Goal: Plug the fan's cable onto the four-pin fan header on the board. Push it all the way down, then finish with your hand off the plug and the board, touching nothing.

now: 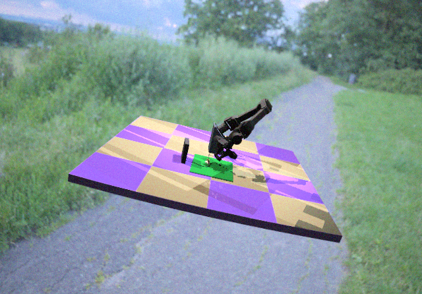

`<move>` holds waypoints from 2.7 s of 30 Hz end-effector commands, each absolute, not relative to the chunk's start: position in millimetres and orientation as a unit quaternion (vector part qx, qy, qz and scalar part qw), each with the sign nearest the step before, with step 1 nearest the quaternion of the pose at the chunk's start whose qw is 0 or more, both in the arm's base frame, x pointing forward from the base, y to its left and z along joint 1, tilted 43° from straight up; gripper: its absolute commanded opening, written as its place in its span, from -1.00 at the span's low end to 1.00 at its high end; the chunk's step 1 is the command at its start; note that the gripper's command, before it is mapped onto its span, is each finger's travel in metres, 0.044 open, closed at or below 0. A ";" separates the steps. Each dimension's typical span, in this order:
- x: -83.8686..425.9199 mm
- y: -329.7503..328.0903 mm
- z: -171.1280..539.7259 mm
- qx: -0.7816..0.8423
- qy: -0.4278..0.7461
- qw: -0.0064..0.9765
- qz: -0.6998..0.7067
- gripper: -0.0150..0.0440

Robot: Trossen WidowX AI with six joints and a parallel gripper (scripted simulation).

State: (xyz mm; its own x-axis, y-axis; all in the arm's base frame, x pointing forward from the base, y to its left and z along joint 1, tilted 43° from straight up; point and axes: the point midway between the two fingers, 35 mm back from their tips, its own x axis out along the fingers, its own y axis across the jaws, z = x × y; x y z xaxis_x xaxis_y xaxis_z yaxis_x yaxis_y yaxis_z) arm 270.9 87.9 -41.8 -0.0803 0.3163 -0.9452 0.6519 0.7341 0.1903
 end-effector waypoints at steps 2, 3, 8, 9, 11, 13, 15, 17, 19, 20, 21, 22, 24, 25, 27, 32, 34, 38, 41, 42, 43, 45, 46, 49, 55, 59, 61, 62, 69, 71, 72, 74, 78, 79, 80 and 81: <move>269.6 87.7 -44.8 0.323 0.708 0.606 -0.163 -0.49; 269.3 87.8 -45.5 0.320 0.706 0.609 -0.167 -0.49; 268.2 88.5 -48.5 0.308 0.692 0.626 -0.186 -0.49; 268.1 88.6 -49.1 0.306 0.689 0.629 -0.190 -0.49; 267.8 88.9 -50.1 0.302 0.682 0.636 -0.197 -0.49; 267.5 89.1 -50.9 0.297 0.676 0.643 -0.204 -0.49; 267.3 89.4 -51.7 0.294 0.668 0.650 -0.211 -0.49; 267.2 89.6 -52.3 0.290 0.661 0.657 -0.218 -0.49; 267.1 89.9 -52.9 0.287 0.653 0.664 -0.224 -0.49; 267.0 90.0 -53.1 0.285 0.650 0.667 -0.227 -0.49; 267.0 90.1 -53.3 0.284 0.646 0.671 -0.230 -0.49; 267.0 90.2 -53.5 0.282 0.641 0.674 -0.233 -0.49; 267.0 90.5 -53.8 0.280 0.633 0.681 -0.239 -0.49; 267.0 90.7 -53.9 0.278 0.629 0.685 -0.242 -0.49; 267.0 90.9 -54.0 0.276 0.620 0.691 -0.247 -0.49; 267.1 91.7 -53.9 0.272 0.597 0.709 -0.260 -0.49; 267.2 92.1 -53.6 0.271 0.587 0.715 -0.265 -0.49; 267.5 92.9 -52.8 0.269 0.567 0.729 -0.273 -0.49; 267.7 93.5 -51.9 0.269 0.552 0.739 -0.279 -0.49; 267.7 93.7 -51.6 0.269 0.546 0.742 -0.281 -0.49; 267.8 94.0 -51.2 0.269 0.541 0.745 -0.283 -0.49; 267.9 94.4 -50.4 0.269 0.530 0.751 -0.286 -0.49; 268.0 94.7 -49.9 0.270 0.525 0.755 -0.288 -0.49; 268.1 95.5 -48.5 0.271 0.508 0.764 -0.292 -0.49; 268.4 97.2 -44.8 0.276 0.473 0.782 -0.299 -0.49; 268.4 98.4 -42.0 0.280 0.450 0.793 -0.302 -0.49; 268.3 99.1 -40.4 0.283 0.437 0.798 -0.303 -0.49; 268.3 99.4 -39.6 0.284 0.431 0.801 -0.304 -0.49; 267.8 101.9 -33.3 0.296 0.388 0.817 -0.306 -0.49; 267.6 102.6 -31.3 0.300 0.376 0.822 -0.306 -0.49; 267.4 103.0 -30.3 0.302 0.370 0.824 -0.306 -0.49; 267.1 103.7 -28.3 0.306 0.358 0.828 -0.305 -0.49; 266.3 105.1 -24.1 0.315 0.333 0.835 -0.304 -0.49; 266.1 105.5 -23.0 0.318 0.327 0.837 -0.303 -0.49; 265.9 105.9 -21.9 0.320 0.321 0.838 -0.303 -0.49; 265.6 106.2 -20.8 0.323 0.315 0.840 -0.302 -0.49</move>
State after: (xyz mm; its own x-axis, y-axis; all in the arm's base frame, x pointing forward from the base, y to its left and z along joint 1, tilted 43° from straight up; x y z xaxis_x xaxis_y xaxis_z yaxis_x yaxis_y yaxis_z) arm 266.6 106.5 -24.6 0.5928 -0.2944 -0.7496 0.7159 0.6189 0.3231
